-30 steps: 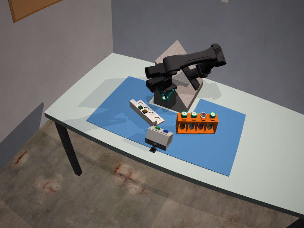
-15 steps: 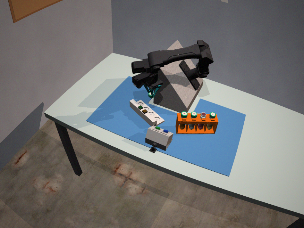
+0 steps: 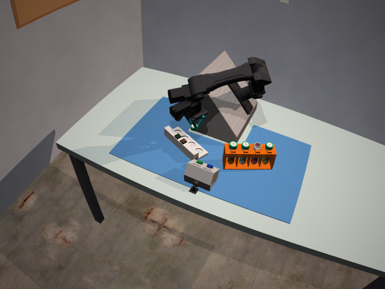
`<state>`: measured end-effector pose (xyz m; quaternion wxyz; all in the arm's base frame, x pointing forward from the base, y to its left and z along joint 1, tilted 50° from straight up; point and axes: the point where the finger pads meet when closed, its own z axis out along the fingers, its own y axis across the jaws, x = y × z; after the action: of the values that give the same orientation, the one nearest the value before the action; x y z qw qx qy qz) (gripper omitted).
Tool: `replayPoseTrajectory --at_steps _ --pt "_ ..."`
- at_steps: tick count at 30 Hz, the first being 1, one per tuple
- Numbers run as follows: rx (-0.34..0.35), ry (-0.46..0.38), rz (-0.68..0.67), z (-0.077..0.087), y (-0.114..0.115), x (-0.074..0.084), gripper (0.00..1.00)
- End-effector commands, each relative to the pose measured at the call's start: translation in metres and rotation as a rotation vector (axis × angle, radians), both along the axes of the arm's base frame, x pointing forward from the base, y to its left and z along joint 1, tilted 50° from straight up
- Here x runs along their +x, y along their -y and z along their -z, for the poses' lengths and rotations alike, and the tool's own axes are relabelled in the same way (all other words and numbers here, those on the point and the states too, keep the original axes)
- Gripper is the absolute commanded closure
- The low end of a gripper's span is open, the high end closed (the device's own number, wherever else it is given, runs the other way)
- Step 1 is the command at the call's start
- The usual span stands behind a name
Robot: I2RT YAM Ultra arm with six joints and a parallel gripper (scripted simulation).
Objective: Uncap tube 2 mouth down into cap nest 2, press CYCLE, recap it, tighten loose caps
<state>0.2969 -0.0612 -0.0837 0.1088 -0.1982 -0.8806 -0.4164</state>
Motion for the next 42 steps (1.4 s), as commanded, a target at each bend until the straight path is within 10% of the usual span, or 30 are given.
replayPoseTrajectory --at_steps 1,18,42 --pt "-0.030 0.047 0.038 0.010 0.003 0.012 1.00" --pt "-0.028 0.047 0.038 0.058 -0.053 0.015 1.00" --pt "-0.028 0.047 0.038 0.058 -0.053 0.015 1.00"
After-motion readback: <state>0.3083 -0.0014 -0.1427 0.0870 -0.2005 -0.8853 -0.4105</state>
